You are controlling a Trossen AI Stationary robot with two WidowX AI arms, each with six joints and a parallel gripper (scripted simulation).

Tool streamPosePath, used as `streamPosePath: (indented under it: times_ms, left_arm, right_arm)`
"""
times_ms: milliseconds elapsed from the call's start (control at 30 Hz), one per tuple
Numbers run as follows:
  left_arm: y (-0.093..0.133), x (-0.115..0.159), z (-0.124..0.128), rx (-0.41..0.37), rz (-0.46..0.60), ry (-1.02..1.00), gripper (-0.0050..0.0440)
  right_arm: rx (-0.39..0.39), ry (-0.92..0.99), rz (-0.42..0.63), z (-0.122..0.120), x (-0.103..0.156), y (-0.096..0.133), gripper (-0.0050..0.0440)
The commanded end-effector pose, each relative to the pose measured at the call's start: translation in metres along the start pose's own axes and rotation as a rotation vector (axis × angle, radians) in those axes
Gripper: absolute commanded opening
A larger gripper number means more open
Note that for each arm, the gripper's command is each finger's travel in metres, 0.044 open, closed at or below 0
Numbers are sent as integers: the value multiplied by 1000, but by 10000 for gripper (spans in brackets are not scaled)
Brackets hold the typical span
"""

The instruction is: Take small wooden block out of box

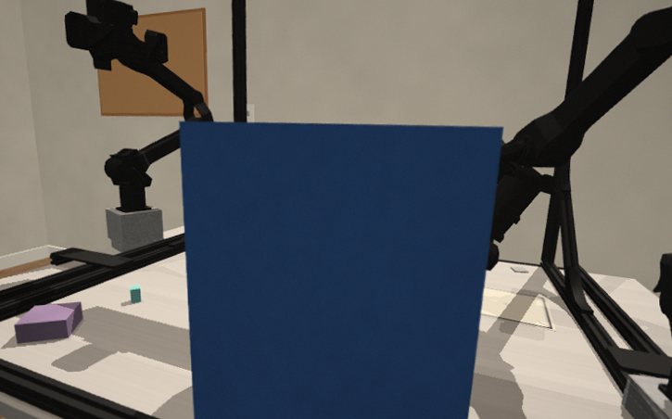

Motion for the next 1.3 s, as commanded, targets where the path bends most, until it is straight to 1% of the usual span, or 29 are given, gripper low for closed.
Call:
streamPosePath:
  times_ms: [0, 67, 133, 333, 633, 700, 900, 1100, 1267]
  left_arm:
    - [6, 10, -1, 96, -17, -114, 0]
    - [9, 15, -2, 137, -31, -173, 0]
    - [9, 15, -2, 137, -31, -173, 0]
    - [18, 28, -3, 259, -86, -350, 0]
    - [33, 49, -2, 430, -206, -617, 0]
    - [33, 49, -2, 430, -206, -617, 0]
    - [43, 63, 1, 530, -310, -788, 0]
    - [44, 65, 2, 541, -323, -807, 0]
    - [40, 67, 2, 541, -323, -807, 0]
  right_arm:
    - [-4, 1, -1, 0, 0, 0, 400]
    - [-4, 1, -1, 0, 0, 0, 400]
    - [-4, 1, -1, 0, 0, 0, 400]
    - [-4, 1, -1, 0, 0, 0, 400]
    - [-4, 1, -1, 0, 0, 0, 400]
    - [-4, 1, -1, 0, 0, 0, 400]
    - [-4, 1, -1, 0, 0, 0, 400]
    - [-4, 1, -1, 0, 0, 0, 400]
    - [-4, 1, -1, 0, 0, 0, 400]
Point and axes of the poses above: on each arm, the point midway between the two fingers, 35 mm back from their tips, its own y axis back along the fingers, its own z axis across the jaws, x = y × z, the point moved 6 cm from there along y, back along the fingers, and after that the axes turned 3 degrees about y, right-handed, at the moved point
